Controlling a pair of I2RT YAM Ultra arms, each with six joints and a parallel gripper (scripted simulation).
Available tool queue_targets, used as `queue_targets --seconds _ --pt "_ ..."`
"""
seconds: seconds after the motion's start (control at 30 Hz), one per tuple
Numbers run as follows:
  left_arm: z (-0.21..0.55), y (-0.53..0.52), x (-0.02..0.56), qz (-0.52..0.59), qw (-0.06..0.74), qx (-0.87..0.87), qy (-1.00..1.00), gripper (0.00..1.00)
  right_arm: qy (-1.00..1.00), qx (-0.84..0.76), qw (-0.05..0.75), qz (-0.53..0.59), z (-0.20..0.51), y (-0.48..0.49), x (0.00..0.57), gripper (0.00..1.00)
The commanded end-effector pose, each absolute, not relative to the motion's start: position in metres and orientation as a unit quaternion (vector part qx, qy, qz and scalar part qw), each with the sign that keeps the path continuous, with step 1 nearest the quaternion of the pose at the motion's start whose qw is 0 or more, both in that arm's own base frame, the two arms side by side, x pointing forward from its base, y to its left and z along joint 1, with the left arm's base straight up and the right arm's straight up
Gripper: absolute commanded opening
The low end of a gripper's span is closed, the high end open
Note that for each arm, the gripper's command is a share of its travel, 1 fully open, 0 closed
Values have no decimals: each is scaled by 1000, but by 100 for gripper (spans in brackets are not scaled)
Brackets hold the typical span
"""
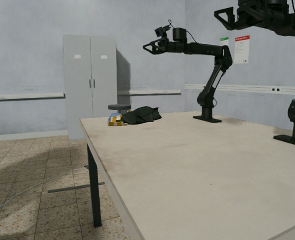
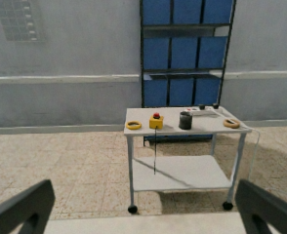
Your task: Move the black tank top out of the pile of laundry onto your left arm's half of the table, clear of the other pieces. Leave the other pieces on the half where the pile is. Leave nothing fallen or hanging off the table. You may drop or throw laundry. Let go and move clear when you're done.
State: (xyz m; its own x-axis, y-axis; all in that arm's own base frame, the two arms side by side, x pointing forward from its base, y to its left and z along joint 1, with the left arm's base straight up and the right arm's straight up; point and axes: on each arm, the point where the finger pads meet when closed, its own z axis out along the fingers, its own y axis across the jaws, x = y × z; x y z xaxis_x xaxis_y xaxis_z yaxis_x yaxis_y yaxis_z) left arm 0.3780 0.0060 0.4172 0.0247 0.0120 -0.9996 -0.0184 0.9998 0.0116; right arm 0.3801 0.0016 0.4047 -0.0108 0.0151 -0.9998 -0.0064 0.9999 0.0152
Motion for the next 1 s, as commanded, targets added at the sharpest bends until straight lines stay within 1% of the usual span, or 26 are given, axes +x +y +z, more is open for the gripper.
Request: queue_targets --seconds 0.0,0.53,0.57,0.67,0.83,0.87,0.93,0.97 --pt "423 6 376 10 721 -2 693 100 703 2 712 8 413 2 378 100" --pt "423 6 376 10 721 -2 693 100 703 2 712 8 413 2 378 100" --pt "412 16 383 19 699 -18 715 92 694 2 720 8 423 2 374 100" --pt "387 30 380 30 647 -33 761 92 694 2 720 8 423 2 374 100" --pt "342 61 363 43 527 -67 846 92 694 2 720 8 423 2 374 100" --pt "362 54 370 40 567 -50 822 92 694 2 720 8 423 2 374 100" --pt "359 65 370 50 557 -64 827 92 694 2 720 8 423 2 374 100" --pt "346 75 366 59 528 -79 844 92 694 2 720 8 423 2 374 100"
